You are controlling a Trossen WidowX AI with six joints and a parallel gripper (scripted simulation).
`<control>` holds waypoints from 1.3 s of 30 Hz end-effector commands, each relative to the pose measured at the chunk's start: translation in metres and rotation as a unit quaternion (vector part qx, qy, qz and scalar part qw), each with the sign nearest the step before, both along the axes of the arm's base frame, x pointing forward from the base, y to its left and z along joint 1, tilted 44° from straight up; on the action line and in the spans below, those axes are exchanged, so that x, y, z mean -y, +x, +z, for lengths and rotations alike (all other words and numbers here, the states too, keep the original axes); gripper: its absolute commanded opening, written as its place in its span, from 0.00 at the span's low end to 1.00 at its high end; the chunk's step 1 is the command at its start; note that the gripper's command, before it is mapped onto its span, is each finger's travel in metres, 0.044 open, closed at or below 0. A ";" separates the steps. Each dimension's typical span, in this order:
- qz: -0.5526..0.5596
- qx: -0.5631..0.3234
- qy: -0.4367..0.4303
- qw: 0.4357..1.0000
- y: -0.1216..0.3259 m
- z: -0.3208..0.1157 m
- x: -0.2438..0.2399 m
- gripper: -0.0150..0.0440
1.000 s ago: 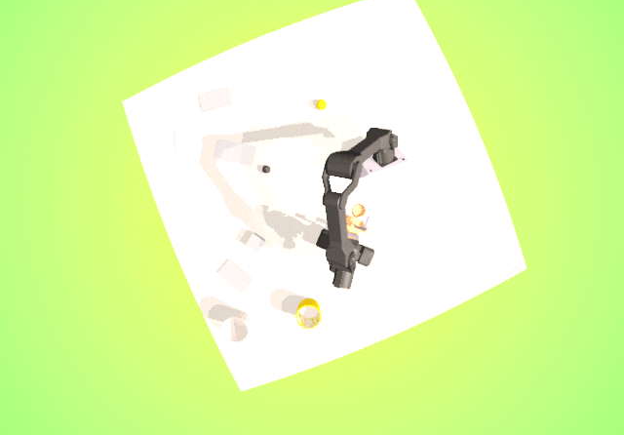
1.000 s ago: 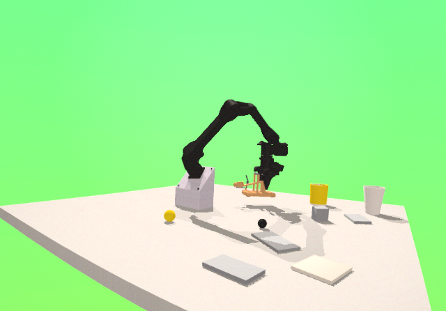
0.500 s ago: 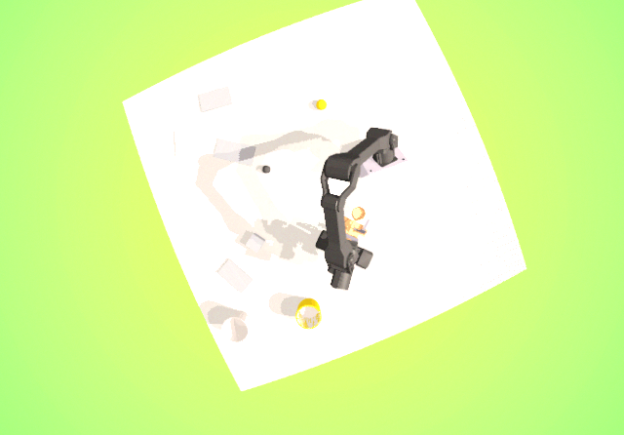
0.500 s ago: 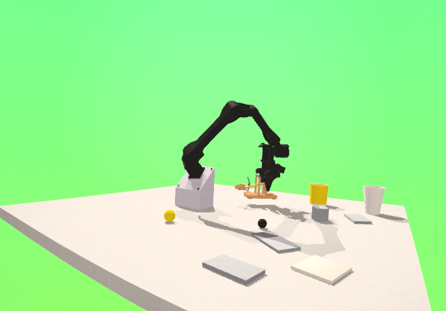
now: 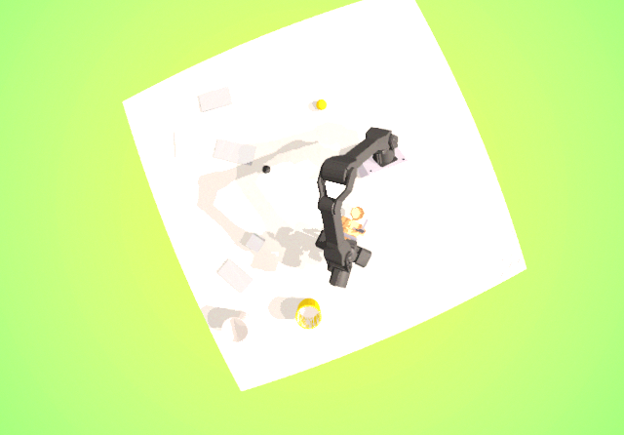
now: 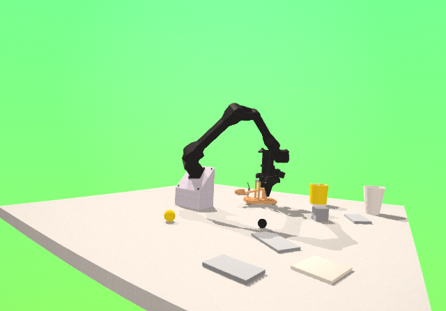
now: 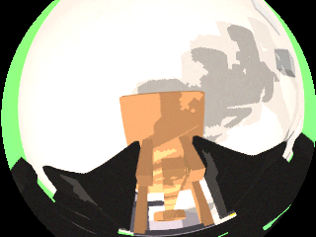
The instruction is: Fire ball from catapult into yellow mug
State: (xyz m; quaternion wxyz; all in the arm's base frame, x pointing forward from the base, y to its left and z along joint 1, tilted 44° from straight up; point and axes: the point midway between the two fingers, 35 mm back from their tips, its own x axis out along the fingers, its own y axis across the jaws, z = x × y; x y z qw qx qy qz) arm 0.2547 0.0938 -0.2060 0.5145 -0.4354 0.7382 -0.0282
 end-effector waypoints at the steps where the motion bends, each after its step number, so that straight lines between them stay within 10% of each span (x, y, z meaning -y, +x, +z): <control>1: 0.003 -0.004 -0.004 1.000 -0.003 -0.006 0.007 0.25; 12: 0.000 0.000 0.000 1.000 -0.001 -0.007 0.007 0.25; 29: 0.000 0.000 0.001 1.000 0.003 0.009 -0.010 1.00; 39: 0.007 0.000 0.002 1.000 0.008 0.052 -0.053 1.00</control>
